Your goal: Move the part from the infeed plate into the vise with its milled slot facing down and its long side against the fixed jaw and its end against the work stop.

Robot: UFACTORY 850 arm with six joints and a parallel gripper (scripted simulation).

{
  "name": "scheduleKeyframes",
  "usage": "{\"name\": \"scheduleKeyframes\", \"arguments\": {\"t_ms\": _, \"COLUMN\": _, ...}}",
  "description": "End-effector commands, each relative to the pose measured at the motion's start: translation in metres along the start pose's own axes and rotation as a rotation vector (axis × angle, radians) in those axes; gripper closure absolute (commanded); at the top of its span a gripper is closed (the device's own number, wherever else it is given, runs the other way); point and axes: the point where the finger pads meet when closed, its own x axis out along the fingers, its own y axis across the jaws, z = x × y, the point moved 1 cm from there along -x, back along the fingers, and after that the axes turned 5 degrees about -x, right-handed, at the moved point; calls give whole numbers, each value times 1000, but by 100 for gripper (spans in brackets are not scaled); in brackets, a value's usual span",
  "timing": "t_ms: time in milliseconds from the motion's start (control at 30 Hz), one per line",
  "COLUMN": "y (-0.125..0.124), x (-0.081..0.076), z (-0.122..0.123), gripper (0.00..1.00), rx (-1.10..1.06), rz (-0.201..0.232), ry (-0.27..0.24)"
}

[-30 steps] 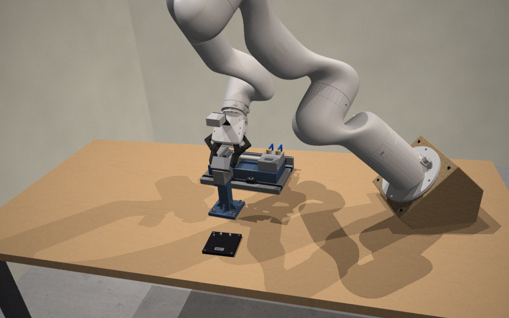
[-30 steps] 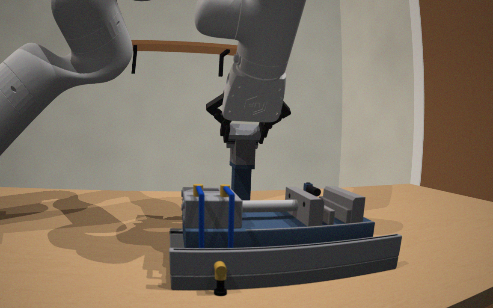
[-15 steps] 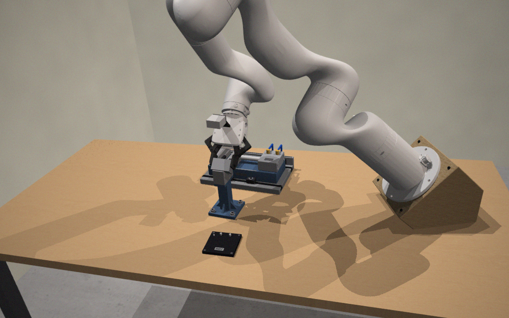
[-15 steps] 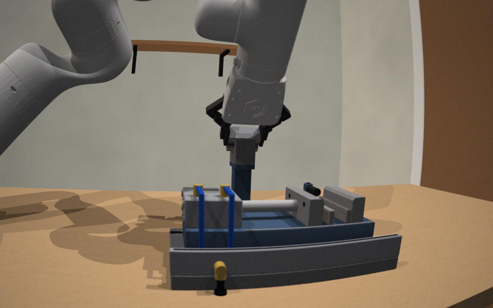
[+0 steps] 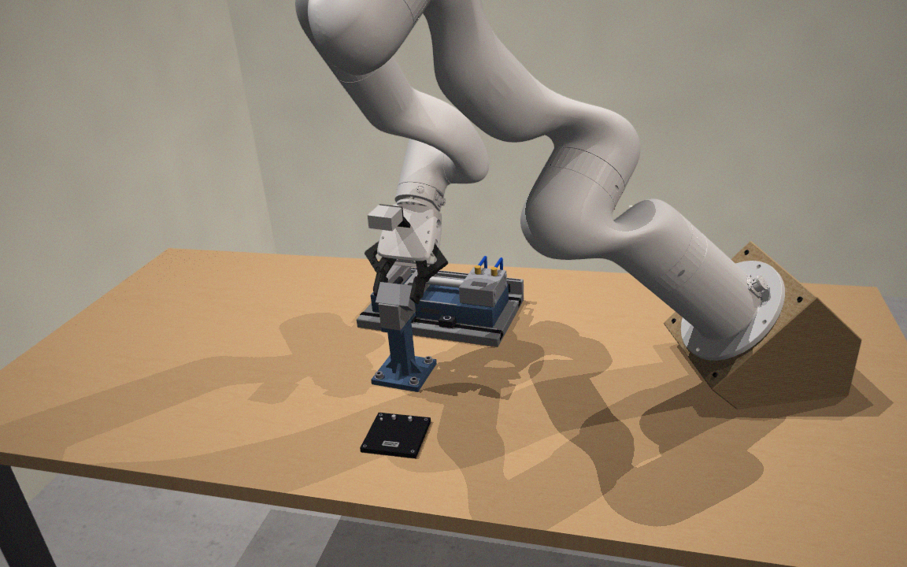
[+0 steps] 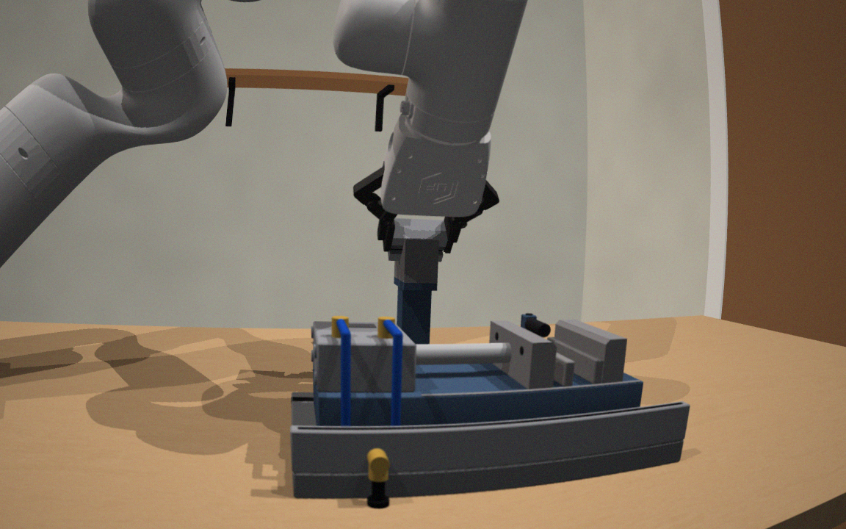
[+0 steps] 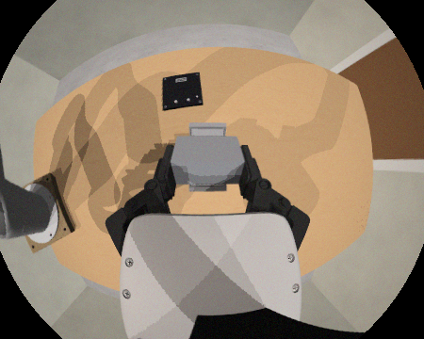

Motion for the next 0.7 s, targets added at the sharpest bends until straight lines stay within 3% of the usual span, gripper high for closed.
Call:
{"name": "scheduleKeyframes", "arguments": {"t_ms": 0, "y": 0, "x": 0, "z": 0, "gripper": 100, "rx": -1, "rz": 0, "ry": 0}}
{"name": "scheduleKeyframes", "arguments": {"t_ms": 300, "y": 0, "x": 0, "z": 0, "gripper": 100, "rx": -1, "rz": 0, "ry": 0}}
{"name": "scheduleKeyframes", "arguments": {"t_ms": 333, "y": 0, "x": 0, "z": 0, "gripper": 11, "rx": -1, "rz": 0, "ry": 0}}
{"name": "scheduleKeyframes", "arguments": {"t_ms": 667, "y": 0, "x": 0, "z": 0, "gripper": 11, "rx": -1, "rz": 0, "ry": 0}}
